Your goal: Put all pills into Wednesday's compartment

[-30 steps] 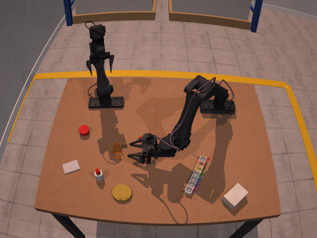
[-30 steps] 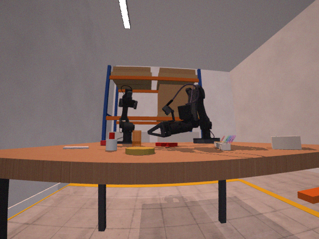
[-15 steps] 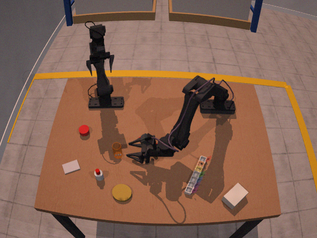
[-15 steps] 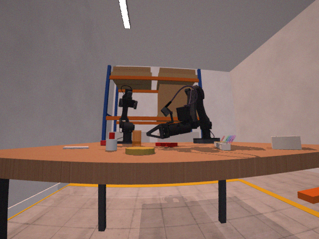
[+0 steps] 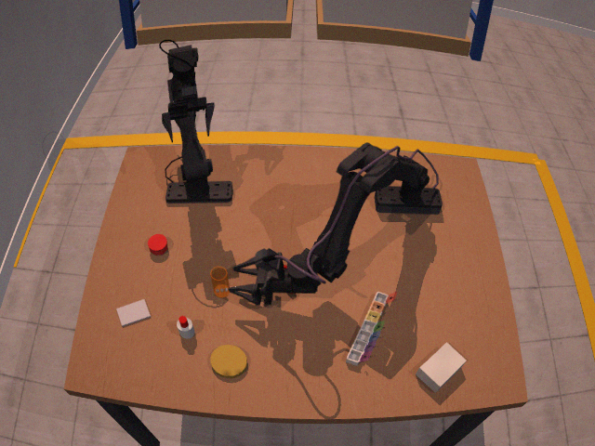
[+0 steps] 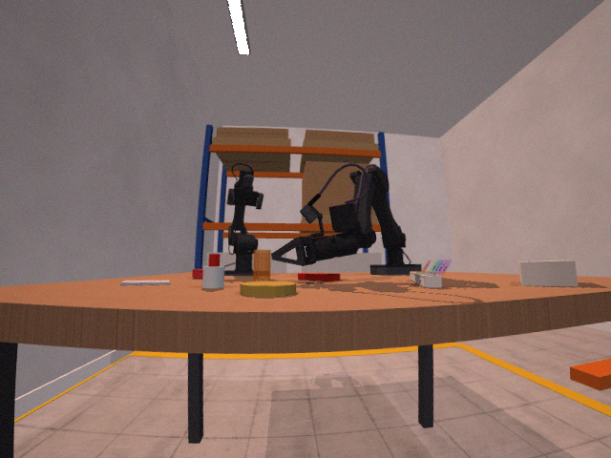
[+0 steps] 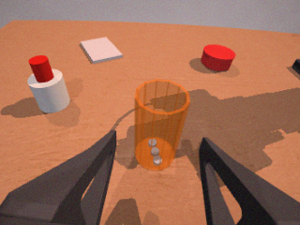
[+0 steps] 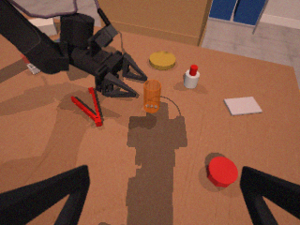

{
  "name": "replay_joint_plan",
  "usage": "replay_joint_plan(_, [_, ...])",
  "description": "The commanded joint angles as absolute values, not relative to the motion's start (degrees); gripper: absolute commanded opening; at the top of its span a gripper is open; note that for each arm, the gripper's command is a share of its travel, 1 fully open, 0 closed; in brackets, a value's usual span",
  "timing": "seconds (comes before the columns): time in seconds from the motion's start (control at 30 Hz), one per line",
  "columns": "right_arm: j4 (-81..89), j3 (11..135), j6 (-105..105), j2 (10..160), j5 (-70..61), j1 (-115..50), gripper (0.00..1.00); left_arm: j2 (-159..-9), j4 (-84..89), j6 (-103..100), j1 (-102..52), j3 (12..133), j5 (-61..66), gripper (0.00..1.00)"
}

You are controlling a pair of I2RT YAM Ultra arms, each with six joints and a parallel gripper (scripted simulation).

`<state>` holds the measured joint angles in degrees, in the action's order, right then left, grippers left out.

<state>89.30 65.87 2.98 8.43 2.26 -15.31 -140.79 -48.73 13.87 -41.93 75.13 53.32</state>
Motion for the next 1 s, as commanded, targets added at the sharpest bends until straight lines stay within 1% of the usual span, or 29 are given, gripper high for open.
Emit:
replay_joint_plan(0.0, [89.8,65.2,2.5,8.3,2.8,-16.0,1.00,-141.5,-47.5,13.0,-43.1,77.5,52.4,0.65])
replay_joint_plan(0.73, [89.8,65.2,2.5,8.3,2.8,-16.0,1.00,-145.0,-46.2,11.7,-46.0,83.3,49.6,0.65])
replay_joint_plan(0.97, [89.8,65.2,2.5,8.3,2.8,-16.0,1.00,-145.1,-46.1,11.8,-45.8,83.5,50.0,0.65])
